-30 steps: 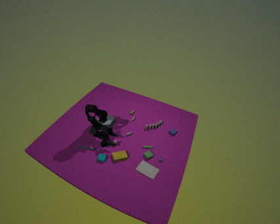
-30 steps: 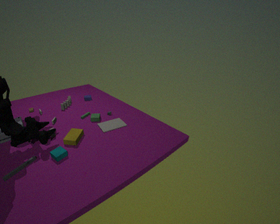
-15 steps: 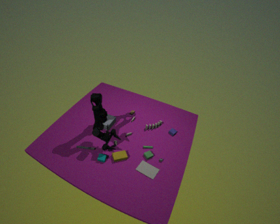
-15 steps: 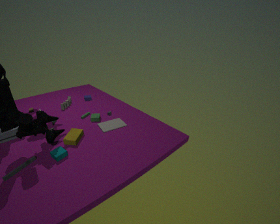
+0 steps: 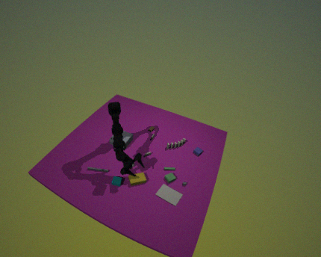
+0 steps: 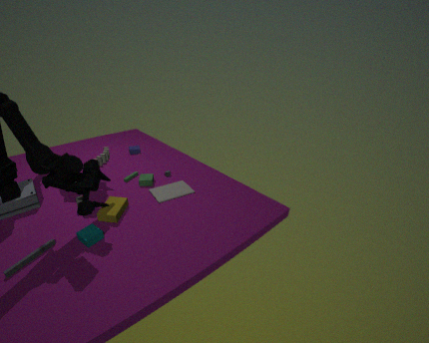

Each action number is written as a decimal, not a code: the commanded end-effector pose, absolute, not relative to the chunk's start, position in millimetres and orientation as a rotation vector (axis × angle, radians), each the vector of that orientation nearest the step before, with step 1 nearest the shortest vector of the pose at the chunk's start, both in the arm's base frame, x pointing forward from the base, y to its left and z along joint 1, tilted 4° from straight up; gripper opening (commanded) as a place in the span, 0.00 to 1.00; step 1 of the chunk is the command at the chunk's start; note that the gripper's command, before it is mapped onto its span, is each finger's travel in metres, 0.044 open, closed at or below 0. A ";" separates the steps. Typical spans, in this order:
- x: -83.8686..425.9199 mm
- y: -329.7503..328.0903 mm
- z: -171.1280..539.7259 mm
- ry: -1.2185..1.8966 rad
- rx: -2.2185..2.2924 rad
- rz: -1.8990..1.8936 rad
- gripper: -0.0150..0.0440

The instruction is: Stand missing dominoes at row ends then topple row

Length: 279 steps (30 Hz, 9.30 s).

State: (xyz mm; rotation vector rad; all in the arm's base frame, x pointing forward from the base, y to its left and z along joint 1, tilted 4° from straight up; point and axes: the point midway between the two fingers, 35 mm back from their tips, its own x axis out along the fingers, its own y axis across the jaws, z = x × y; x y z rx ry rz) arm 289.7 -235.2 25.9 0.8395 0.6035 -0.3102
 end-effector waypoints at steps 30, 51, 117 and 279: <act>227.9 -162.1 70.8 1.270 1.086 -1.163 1.00; 223.9 -163.3 -3.1 1.271 1.086 -1.163 1.00; 372.1 126.7 126.3 1.539 -0.478 0.489 0.44; 302.4 7.8 127.1 1.488 -0.697 0.701 0.30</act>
